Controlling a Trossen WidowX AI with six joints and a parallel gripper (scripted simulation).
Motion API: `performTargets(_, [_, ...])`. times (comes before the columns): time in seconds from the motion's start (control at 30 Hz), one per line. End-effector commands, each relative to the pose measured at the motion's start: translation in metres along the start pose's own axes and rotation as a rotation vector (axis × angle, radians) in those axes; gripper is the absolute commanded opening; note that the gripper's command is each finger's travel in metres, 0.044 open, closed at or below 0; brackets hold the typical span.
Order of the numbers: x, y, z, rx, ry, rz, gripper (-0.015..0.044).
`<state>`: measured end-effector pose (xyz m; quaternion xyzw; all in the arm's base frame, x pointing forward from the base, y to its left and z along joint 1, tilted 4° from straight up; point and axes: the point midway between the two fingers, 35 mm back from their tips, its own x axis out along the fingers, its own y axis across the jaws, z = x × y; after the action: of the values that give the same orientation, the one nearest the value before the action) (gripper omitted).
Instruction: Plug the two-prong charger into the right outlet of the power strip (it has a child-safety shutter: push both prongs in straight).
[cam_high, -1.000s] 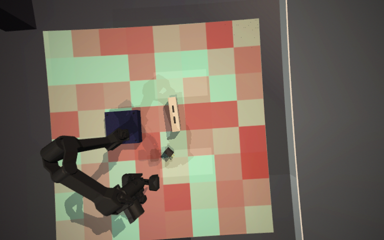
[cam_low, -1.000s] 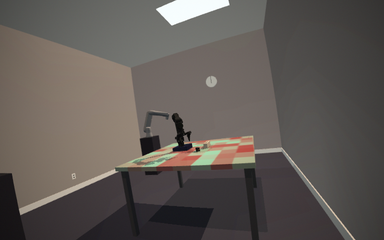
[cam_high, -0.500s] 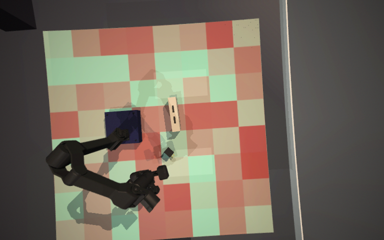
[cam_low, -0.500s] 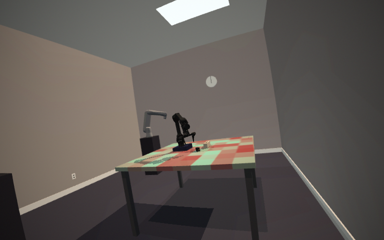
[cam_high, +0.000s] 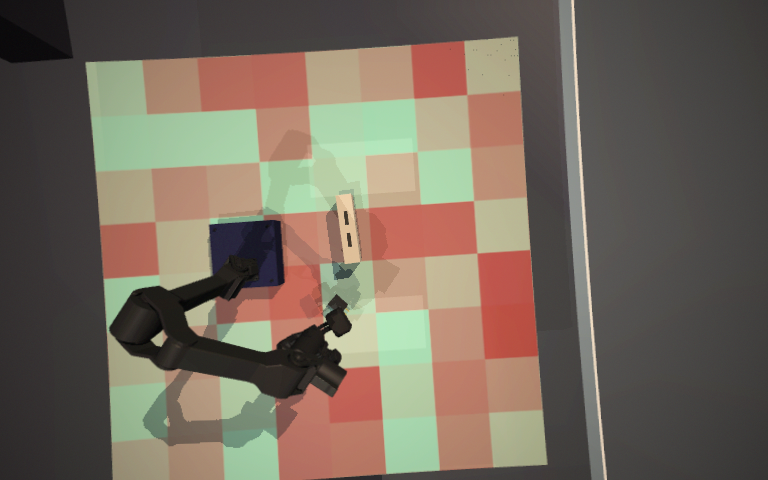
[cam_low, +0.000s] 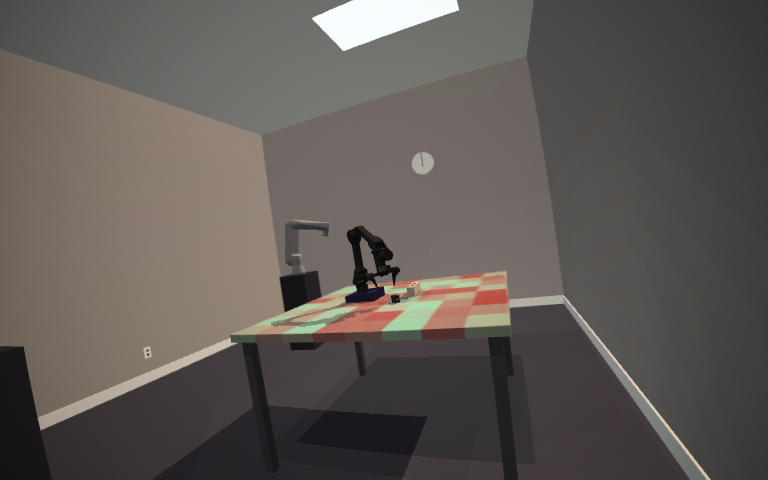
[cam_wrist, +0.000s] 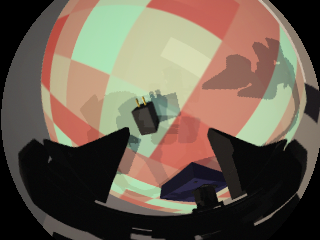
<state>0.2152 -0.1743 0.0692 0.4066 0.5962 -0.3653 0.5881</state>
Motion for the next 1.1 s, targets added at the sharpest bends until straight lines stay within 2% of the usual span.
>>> performTargets(0.0, [0.005, 0.011, -0.003, -0.074, 0.011, -0.028, 0.0440])
performTargets(0.47, [0.023, 0.045, -0.018, -0.287, 0.041, -0.105, 0.0440])
performTargets(1.07, [0.041, 0.044, -0.017, -0.293, 0.041, -0.107, 0.0440])
